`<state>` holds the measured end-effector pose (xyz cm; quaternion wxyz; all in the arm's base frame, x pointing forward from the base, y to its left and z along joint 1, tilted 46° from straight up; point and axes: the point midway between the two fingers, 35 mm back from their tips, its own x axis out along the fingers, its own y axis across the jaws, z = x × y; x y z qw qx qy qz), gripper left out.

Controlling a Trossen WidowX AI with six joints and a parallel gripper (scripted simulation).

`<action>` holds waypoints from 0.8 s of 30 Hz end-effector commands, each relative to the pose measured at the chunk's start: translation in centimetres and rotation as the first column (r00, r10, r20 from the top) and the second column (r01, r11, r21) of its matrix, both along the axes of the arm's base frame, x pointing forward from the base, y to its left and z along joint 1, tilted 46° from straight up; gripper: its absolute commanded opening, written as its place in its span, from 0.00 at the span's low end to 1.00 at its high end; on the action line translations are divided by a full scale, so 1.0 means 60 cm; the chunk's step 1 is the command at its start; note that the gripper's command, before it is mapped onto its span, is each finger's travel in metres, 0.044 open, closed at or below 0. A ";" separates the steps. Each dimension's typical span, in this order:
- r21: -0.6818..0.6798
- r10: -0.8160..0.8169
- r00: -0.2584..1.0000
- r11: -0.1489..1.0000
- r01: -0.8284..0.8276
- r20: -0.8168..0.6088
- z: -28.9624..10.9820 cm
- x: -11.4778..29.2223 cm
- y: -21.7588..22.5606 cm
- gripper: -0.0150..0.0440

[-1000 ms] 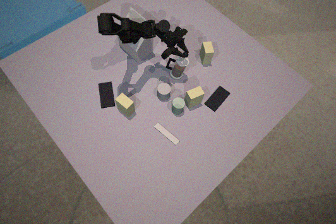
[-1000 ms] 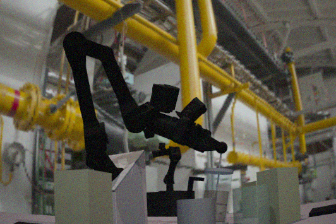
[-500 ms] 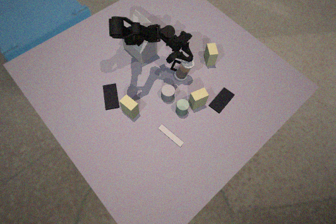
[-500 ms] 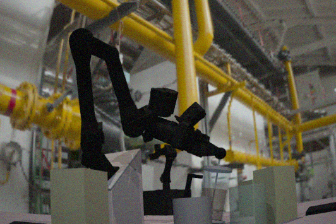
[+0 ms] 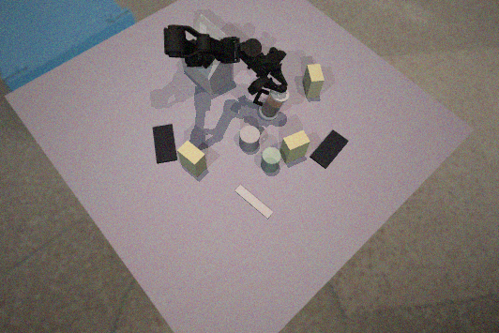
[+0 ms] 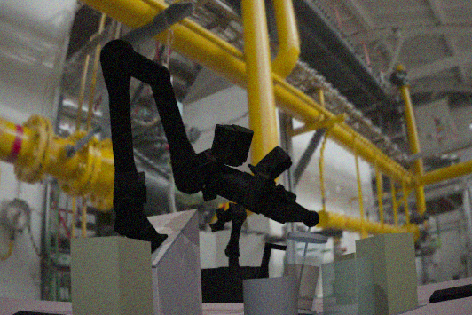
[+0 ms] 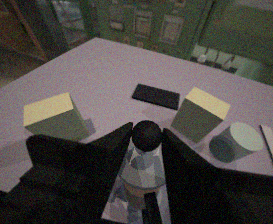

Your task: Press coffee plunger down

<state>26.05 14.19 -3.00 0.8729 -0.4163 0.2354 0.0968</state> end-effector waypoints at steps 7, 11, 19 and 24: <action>-0.019 -0.009 1.000 1.000 0.009 -0.008 -0.006 0.002 -0.004 0.45; -0.019 -0.009 1.000 1.000 0.009 -0.008 -0.006 0.003 -0.003 0.45; -0.007 -0.003 1.000 1.000 0.003 -0.002 -0.003 0.003 0.001 0.45; -0.007 -0.003 1.000 1.000 0.003 -0.002 -0.003 0.003 0.001 0.50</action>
